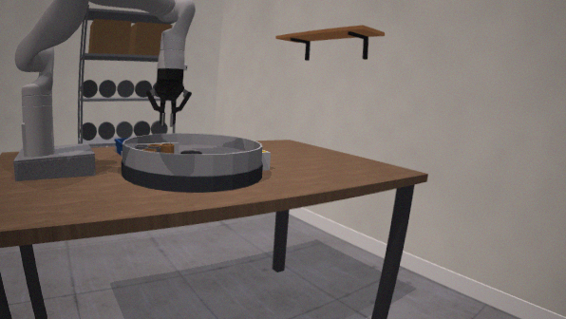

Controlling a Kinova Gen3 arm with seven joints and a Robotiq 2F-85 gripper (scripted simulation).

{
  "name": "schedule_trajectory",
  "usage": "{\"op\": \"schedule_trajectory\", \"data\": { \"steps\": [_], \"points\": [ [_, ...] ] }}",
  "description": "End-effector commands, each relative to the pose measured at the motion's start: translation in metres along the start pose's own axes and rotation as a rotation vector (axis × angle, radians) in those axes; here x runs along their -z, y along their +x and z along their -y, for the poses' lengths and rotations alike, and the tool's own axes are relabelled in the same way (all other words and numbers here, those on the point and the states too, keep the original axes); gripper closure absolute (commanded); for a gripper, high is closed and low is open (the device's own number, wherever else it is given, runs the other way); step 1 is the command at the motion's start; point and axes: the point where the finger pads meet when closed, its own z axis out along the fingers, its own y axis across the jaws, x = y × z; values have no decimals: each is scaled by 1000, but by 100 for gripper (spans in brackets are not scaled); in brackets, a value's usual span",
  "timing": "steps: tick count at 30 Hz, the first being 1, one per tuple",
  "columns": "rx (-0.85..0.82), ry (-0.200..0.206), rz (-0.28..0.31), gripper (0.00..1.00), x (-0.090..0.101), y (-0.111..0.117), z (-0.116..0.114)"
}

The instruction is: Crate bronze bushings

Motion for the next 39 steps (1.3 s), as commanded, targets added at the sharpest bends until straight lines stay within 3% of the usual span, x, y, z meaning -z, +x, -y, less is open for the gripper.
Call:
{"op": "schedule_trajectory", "data": {
  "steps": [1,3,39],
  "points": [
    [73,-5,7,81,0,4,-8],
    [131,-8,11,81,-1,7,-15],
    [122,-11,4,82,0,8,-14]
  ]
}}
